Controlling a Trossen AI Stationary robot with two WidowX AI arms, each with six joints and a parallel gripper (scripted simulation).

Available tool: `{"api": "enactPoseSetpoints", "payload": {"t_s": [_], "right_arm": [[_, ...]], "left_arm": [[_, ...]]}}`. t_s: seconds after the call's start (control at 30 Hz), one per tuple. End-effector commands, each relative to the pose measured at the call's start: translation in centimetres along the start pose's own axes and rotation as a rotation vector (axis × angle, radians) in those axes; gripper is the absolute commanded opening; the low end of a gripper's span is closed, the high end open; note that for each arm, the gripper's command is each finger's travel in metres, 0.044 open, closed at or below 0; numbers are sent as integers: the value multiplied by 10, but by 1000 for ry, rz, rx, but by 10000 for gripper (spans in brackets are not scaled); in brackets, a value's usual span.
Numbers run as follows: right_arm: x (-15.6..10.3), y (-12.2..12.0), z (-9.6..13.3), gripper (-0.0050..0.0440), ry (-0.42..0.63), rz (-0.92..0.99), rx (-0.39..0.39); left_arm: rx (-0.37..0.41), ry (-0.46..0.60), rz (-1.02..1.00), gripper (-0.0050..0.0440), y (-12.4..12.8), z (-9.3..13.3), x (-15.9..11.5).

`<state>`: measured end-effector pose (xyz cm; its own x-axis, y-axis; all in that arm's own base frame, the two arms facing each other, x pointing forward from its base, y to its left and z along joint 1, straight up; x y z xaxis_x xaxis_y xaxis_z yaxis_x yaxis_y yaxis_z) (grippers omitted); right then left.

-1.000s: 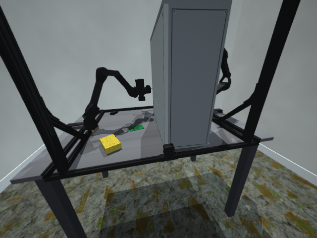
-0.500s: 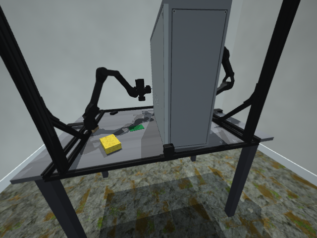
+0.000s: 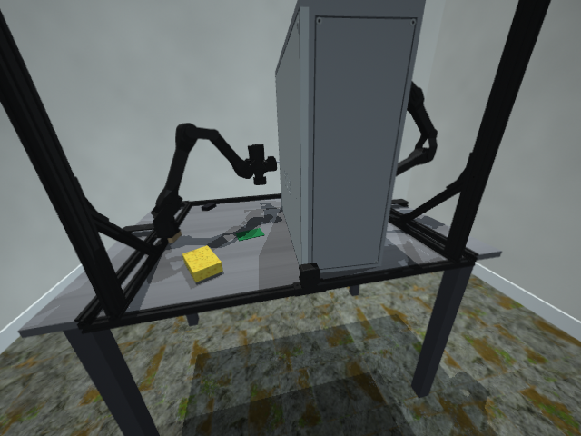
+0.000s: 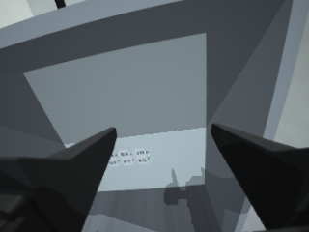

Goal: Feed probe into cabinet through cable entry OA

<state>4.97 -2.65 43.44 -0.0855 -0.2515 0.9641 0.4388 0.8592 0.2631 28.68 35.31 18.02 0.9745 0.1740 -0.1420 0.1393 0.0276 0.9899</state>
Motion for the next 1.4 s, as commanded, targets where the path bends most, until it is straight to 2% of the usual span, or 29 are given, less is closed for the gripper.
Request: {"api": "enactPoseSetpoints", "payload": {"t_s": [0.0, 0.23, 0.3, 0.8, 0.87, 1.37], "right_arm": [[8, -3, -4, 440, -33, -25, -67], [19, -10, -9, 440, -96, -69, -197], [19, -10, -9, 440, -96, -69, -197], [47, -34, -14, 440, -277, -165, -513], [47, -34, -14, 440, -277, -165, -513], [80, -68, -2, 440, -527, -243, -859]], "left_arm": [[2, 3, 3, 0, 1, 0, 0], [2, 3, 3, 0, 1, 0, 0], [2, 3, 3, 0, 1, 0, 0], [2, 3, 3, 0, 1, 0, 0], [2, 3, 3, 0, 1, 0, 0], [2, 3, 3, 0, 1, 0, 0]]}}
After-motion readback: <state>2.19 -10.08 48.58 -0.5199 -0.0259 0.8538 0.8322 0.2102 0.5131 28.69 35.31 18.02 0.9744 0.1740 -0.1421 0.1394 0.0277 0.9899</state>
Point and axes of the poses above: on each arm, the point midway between the two fingers, 35 mm back from their tips, its own z axis back along the fingers, its own y axis across the jaws, x = y × z, the point moved 6 cm from there along z, back along the fingers, and after that the axes turned 8 degrees about -z, right-handed, at the moved point
